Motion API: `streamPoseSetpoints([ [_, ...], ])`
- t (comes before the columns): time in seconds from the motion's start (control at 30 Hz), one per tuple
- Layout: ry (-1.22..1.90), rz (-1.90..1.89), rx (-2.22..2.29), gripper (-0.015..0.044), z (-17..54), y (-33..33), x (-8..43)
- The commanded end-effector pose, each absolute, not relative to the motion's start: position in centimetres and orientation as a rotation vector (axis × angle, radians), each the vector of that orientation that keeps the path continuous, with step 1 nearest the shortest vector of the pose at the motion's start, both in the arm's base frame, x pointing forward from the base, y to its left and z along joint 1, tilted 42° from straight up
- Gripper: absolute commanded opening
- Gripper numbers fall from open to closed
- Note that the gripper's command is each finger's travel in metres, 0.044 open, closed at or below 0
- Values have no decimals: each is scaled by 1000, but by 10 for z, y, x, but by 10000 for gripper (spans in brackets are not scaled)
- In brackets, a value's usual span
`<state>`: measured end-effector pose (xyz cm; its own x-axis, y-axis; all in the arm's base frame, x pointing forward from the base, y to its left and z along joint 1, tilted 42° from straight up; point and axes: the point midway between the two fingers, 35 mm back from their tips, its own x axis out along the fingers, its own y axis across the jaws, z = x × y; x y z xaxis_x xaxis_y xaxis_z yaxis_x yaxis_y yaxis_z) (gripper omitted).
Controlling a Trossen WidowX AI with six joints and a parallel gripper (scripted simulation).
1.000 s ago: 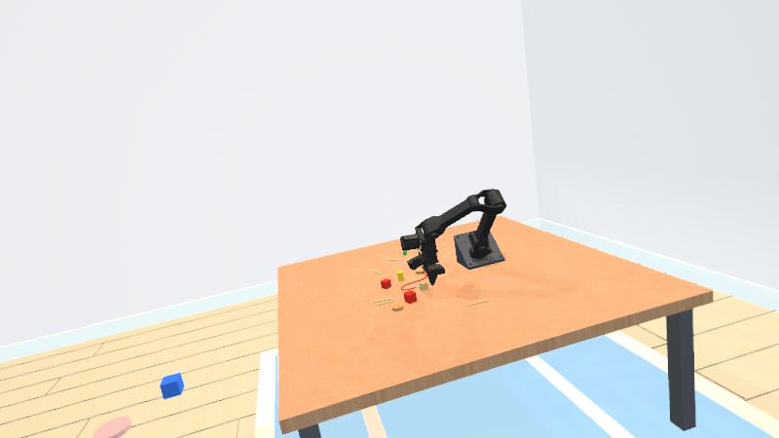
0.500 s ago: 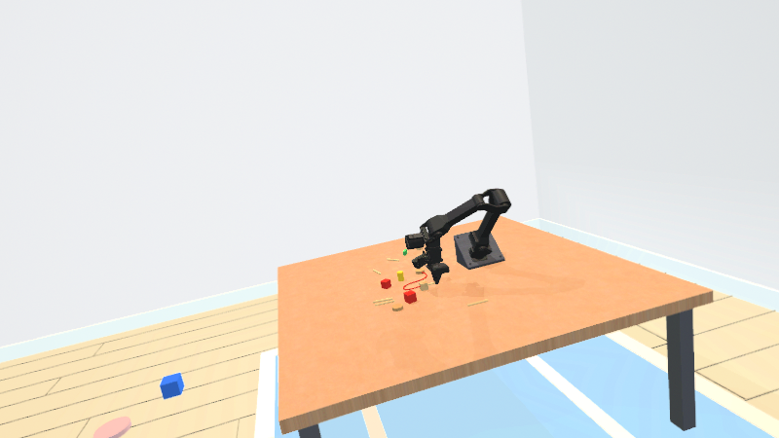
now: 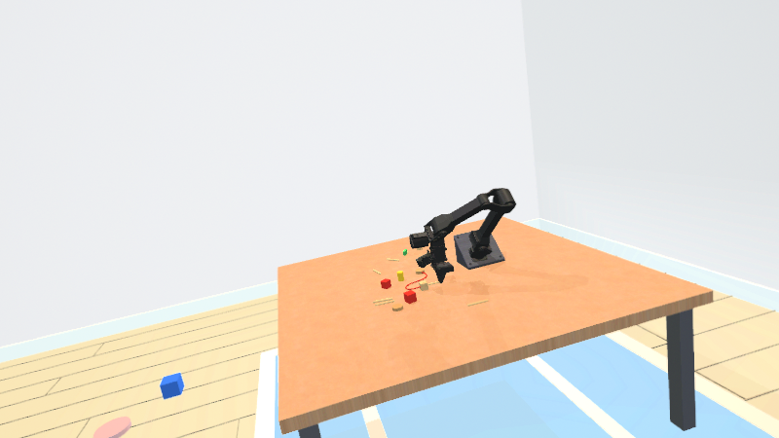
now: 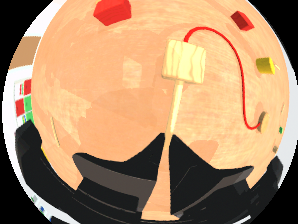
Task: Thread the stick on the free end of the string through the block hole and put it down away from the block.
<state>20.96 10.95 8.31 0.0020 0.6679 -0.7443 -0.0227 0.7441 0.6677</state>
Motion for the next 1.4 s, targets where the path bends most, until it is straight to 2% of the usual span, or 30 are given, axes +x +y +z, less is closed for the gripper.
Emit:
streamPoseSetpoints([
  [0.0, 1485, 585, 558, 0, 83, 109, 204],
  [1.37, 1493, 576, 569, 0, 87, 109, 159],
])
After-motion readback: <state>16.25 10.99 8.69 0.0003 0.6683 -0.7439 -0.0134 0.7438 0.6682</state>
